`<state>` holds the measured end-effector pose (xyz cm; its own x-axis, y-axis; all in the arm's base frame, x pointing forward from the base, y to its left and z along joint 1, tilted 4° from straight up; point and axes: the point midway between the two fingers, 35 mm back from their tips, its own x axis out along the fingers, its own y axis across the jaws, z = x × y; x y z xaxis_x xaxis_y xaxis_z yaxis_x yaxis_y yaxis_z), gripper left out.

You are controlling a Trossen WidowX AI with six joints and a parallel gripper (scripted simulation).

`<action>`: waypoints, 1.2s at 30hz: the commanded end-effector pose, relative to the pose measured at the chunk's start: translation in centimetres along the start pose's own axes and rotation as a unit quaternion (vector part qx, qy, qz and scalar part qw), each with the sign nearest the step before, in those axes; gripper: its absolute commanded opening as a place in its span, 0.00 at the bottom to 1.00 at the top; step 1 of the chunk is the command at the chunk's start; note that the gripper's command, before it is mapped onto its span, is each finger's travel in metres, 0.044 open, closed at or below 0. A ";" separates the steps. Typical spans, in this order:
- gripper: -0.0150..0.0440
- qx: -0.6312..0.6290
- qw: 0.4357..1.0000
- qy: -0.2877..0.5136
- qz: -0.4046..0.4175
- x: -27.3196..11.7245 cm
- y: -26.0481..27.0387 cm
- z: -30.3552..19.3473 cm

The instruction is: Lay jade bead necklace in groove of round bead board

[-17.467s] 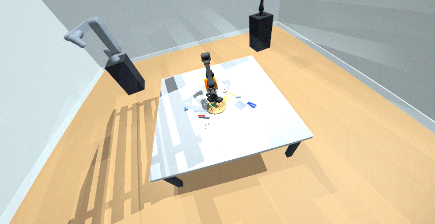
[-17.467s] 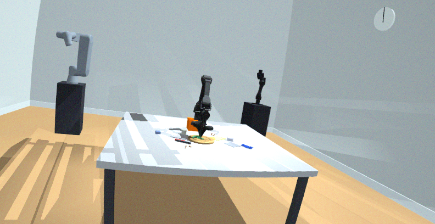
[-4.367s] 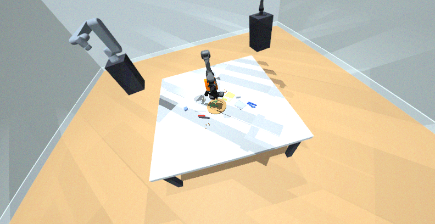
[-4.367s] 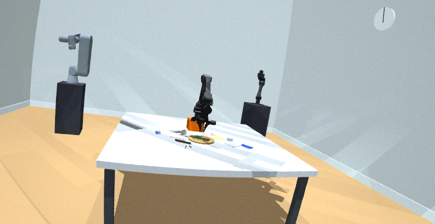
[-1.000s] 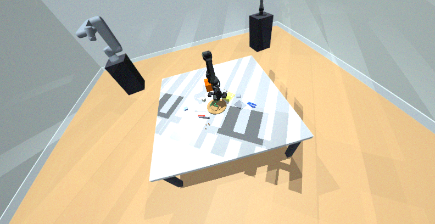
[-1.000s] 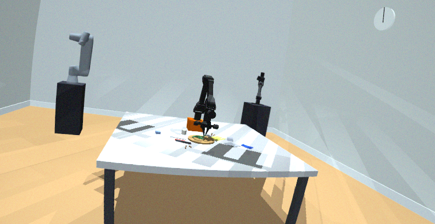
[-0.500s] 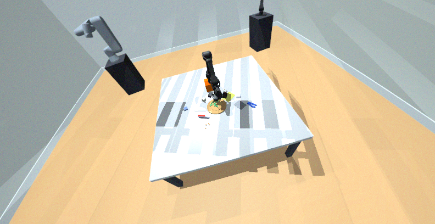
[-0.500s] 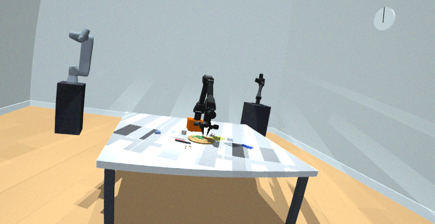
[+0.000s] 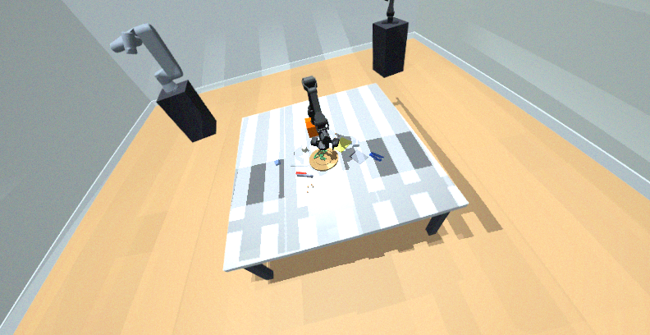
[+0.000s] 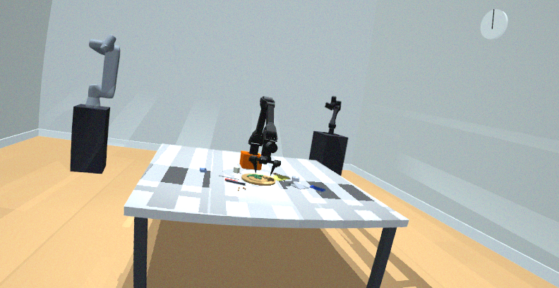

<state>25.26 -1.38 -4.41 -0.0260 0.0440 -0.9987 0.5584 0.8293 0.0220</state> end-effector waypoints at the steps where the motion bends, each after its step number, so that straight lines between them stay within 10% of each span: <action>1: 1.00 0.002 1.000 0.000 0.001 -0.1 0.1 0.1; 17: 1.00 0.002 1.000 0.000 0.001 -0.1 0.1 0.1; 23: 0.73 -0.185 0.983 -0.001 0.000 -0.8 -1.0 1.6; 29: 0.47 -0.424 0.906 -0.001 -0.001 -1.7 -2.7 3.5; 36: 0.46 -0.668 0.744 -0.001 -0.002 -2.8 -4.9 5.6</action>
<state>26.54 -5.47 -2.88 -0.0187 0.0472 -0.9987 -0.2739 0.9604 0.0505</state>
